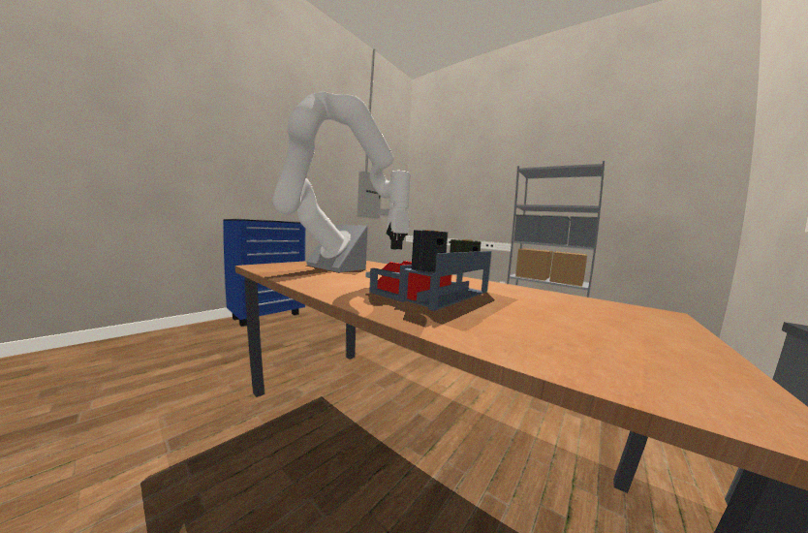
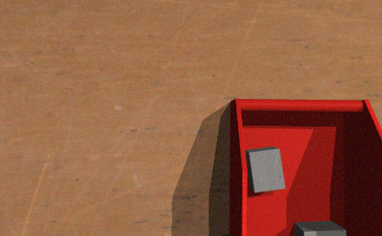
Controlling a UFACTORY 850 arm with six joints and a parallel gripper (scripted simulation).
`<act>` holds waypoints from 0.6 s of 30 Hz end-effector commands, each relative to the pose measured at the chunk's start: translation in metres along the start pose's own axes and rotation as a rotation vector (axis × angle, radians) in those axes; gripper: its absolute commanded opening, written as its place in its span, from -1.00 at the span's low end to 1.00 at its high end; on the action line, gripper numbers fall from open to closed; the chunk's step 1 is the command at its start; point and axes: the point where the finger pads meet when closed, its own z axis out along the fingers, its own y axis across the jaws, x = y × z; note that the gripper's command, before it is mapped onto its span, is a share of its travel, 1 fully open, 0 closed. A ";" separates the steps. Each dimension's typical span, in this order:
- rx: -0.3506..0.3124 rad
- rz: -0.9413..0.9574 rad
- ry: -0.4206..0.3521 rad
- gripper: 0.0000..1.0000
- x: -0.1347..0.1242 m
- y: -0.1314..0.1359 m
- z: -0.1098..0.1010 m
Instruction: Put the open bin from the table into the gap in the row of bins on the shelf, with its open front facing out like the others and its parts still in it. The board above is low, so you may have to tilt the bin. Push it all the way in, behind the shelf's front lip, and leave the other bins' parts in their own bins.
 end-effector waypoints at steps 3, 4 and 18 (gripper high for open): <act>-0.001 0.001 -0.001 -0.32 -0.001 0.000 0.000; -0.001 0.001 -0.001 -0.32 -0.001 0.000 0.000; -0.001 -0.103 -0.001 -0.32 -0.014 0.008 0.002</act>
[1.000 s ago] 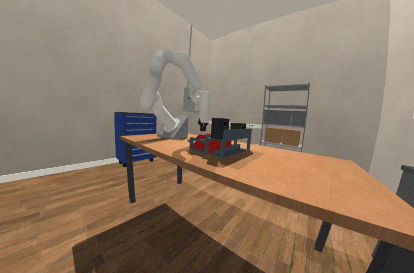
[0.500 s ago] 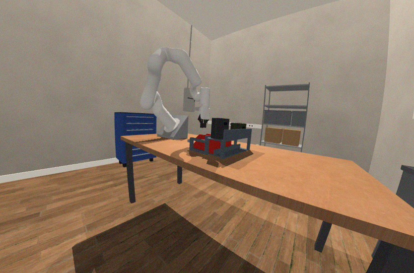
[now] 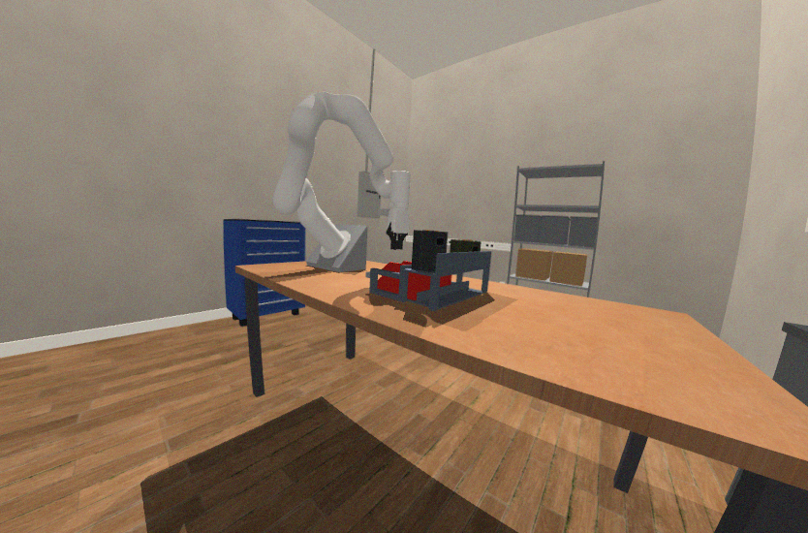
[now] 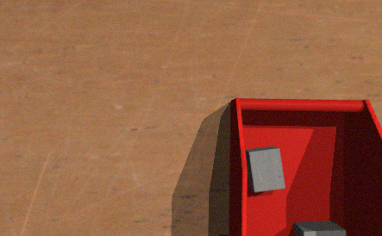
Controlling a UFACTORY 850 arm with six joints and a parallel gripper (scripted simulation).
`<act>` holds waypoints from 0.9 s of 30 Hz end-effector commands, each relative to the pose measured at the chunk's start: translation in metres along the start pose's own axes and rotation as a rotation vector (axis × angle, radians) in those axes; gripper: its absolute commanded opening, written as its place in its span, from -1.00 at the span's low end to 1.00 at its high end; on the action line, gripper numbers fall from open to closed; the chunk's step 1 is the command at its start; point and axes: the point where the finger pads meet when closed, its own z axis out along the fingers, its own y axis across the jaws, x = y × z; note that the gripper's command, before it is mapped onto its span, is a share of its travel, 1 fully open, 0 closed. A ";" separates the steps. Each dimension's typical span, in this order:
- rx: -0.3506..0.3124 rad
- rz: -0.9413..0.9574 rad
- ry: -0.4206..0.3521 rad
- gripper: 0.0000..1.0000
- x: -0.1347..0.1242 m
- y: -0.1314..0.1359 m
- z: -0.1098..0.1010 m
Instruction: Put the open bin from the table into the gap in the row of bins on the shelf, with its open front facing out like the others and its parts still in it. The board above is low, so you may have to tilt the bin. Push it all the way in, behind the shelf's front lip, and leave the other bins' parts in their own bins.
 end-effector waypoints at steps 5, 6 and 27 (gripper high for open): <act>-0.001 -0.255 -0.001 -0.32 -0.035 0.020 0.004; -0.001 -0.255 -0.001 -0.32 -0.035 0.020 0.004; -0.001 -0.511 -0.003 -0.32 -0.081 0.047 0.011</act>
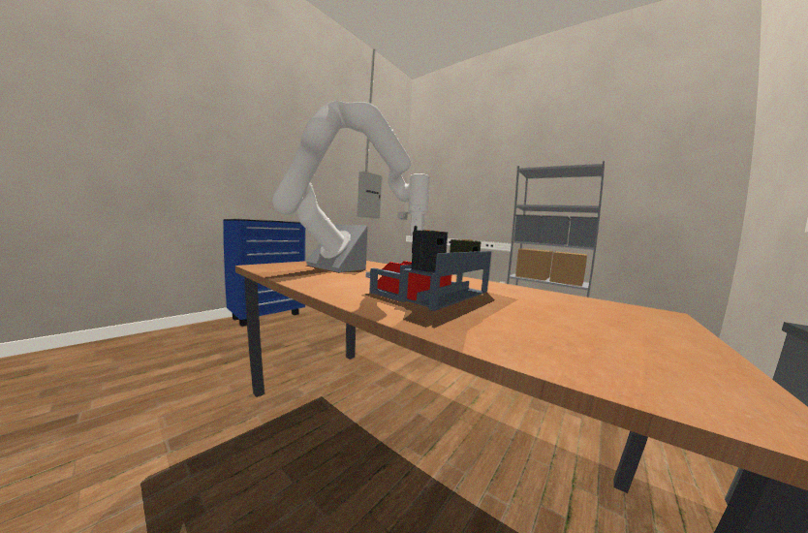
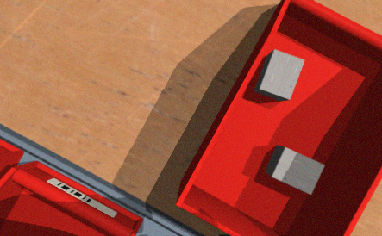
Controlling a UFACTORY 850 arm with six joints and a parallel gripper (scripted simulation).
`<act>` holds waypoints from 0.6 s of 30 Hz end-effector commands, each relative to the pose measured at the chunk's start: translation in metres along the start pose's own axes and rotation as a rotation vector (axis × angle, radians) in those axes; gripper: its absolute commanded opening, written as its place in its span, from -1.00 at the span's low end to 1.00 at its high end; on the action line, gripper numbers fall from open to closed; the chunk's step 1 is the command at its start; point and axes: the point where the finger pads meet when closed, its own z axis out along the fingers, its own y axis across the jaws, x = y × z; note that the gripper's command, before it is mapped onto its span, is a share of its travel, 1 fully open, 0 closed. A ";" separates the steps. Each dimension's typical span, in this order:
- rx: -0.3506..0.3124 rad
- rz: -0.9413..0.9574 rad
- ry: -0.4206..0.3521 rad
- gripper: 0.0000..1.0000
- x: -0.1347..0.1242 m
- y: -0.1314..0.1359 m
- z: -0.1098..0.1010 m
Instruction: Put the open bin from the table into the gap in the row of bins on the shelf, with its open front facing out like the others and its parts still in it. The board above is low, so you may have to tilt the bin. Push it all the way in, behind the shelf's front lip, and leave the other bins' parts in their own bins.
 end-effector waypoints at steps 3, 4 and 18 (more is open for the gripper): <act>-0.002 -0.025 0.011 -0.32 -0.006 0.000 0.000; -0.002 -0.025 0.011 -0.32 -0.006 0.000 0.000; -0.004 -0.280 0.009 -0.32 -0.028 0.001 0.003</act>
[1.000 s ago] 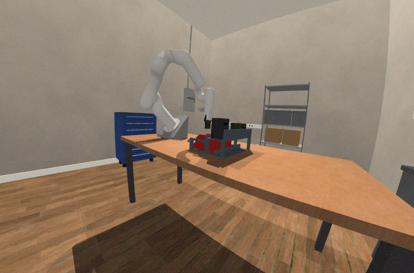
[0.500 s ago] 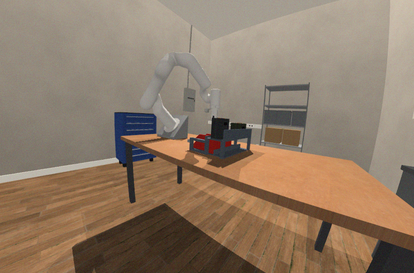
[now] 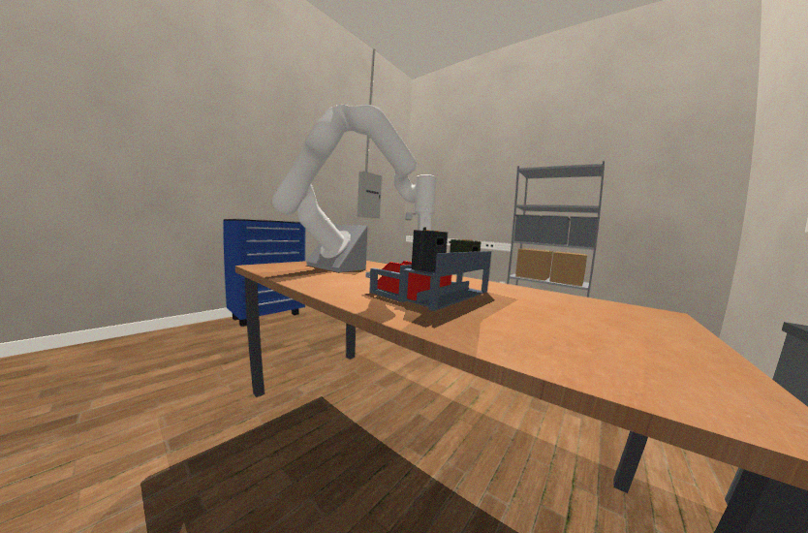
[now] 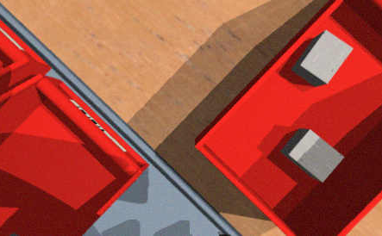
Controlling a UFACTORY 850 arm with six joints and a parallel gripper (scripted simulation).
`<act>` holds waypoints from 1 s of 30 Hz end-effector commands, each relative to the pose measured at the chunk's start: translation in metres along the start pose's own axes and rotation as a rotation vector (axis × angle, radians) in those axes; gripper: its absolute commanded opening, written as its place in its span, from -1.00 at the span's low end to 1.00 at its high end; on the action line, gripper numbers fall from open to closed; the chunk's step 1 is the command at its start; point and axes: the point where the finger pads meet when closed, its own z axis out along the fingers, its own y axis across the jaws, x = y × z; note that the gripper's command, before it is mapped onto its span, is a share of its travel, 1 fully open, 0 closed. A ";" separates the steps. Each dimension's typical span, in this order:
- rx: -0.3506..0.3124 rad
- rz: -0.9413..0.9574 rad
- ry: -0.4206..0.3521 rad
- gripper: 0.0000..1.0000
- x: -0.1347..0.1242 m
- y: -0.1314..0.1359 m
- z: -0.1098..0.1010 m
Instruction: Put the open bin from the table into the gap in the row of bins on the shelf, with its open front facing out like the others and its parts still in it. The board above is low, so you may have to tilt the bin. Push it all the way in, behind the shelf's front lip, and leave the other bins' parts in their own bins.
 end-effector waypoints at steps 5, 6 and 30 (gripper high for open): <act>-0.002 -0.064 0.002 -0.32 0.000 0.000 -0.001; -0.003 -0.116 0.002 -0.32 0.002 0.000 -0.001; -0.005 -0.528 0.004 -0.32 0.013 0.003 -0.003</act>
